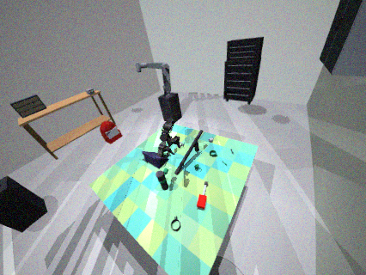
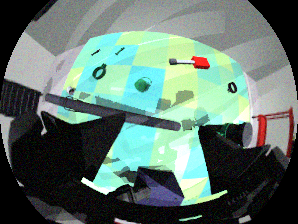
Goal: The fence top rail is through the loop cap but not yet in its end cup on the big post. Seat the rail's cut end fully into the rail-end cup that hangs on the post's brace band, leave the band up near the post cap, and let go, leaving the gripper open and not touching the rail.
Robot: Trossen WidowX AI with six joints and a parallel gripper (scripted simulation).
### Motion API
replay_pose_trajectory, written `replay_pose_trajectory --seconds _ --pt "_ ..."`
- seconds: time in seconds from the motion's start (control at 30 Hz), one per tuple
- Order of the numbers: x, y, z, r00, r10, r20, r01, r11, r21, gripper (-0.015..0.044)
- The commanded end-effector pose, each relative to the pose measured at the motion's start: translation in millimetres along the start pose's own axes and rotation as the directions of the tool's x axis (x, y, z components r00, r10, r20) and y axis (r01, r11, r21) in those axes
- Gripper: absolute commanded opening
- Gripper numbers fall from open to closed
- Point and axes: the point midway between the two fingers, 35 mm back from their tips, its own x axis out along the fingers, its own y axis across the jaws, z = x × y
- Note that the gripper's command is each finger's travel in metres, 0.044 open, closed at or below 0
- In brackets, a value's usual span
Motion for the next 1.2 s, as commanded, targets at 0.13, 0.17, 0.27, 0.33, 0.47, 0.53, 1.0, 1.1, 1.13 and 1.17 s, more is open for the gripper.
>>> replay_pose_trajectory --seconds 0.13,0.17,0.27,0.33,0.47,0.53,1.0,1.1,1.13,1.17 --pt "-1.1 2.2 1.7 0.999 0.033 -0.001 -0.033 0.997 -0.071 0.044" --pt "-1.4 -1.6 1.6 0.999 0.033 -0.002 -0.034 0.994 -0.108 0.044" --pt "-2.6 -19.5 0.6 0.999 0.038 -0.008 -0.039 0.959 -0.279 0.044" --pt "-3.5 -34.9 -1.2 0.999 0.044 -0.011 -0.045 0.907 -0.419 0.044" --pt "-4.9 -65.8 -7.4 0.998 0.058 -0.017 -0.055 0.739 -0.672 0.044" --pt "-5.9 -82.5 -12.8 0.998 0.062 -0.022 -0.056 0.628 -0.777 0.044" --pt "-3.1 -163.6 -51.9 0.991 0.137 -0.012 0.015 -0.199 -0.98 0.044" --pt "-3.1 -163.6 -51.9 0.991 0.137 -0.012 0.015 -0.199 -0.98 0.044" --pt "-3.1 -163.6 -51.9 0.991 0.137 -0.012 0.015 -0.199 -0.98 0.044" --pt "-3.1 -163.6 -51.9 0.991 0.137 -0.012 0.015 -0.199 -0.98 0.044"
